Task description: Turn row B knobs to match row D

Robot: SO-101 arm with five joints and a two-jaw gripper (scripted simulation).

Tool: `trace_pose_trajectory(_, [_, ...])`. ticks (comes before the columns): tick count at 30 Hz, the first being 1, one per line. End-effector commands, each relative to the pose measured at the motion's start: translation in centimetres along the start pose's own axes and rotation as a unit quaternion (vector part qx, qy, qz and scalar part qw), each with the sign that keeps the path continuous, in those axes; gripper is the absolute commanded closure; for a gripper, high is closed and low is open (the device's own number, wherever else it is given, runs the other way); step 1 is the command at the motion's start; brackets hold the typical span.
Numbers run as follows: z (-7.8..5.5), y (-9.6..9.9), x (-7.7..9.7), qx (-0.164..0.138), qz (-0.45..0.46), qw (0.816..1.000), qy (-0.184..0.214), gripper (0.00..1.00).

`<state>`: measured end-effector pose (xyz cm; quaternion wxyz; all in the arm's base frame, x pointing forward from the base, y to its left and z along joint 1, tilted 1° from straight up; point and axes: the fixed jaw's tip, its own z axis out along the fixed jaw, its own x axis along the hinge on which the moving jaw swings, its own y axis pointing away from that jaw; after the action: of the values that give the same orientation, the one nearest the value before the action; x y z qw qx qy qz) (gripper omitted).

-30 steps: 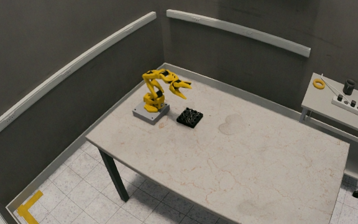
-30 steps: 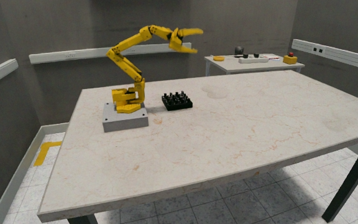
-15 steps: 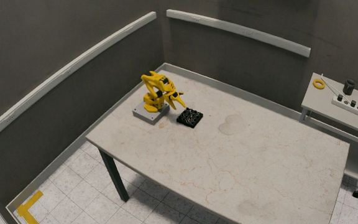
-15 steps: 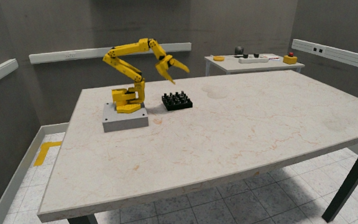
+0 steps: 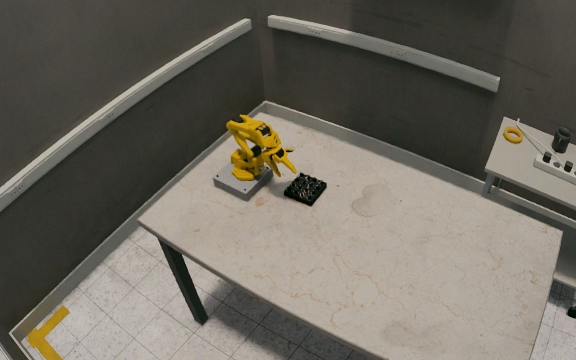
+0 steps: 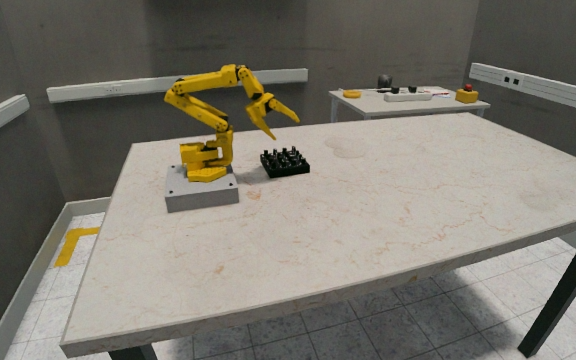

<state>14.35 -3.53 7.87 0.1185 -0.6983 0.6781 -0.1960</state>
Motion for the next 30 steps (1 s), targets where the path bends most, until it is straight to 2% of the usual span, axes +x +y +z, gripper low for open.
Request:
trace_pose_trajectory(1, [0.1,0.4,-0.3,-0.007,0.015,1.000,-0.005,0.60])
trace_pose_trajectory(12, [0.1,0.2,-0.9,-0.007,0.084,0.996,-0.012,0.60])
trace_pose_trajectory(20, [0.0,0.0,-2.0,-0.008,0.191,0.981,-0.024,0.60])
trace_pose_trajectory(22, [0.0,0.0,-2.0,-0.008,0.191,0.981,-0.024,0.60])
trace_pose_trajectory(30, [-0.1,-0.2,-3.3,-0.014,0.323,0.946,-0.038,0.60])
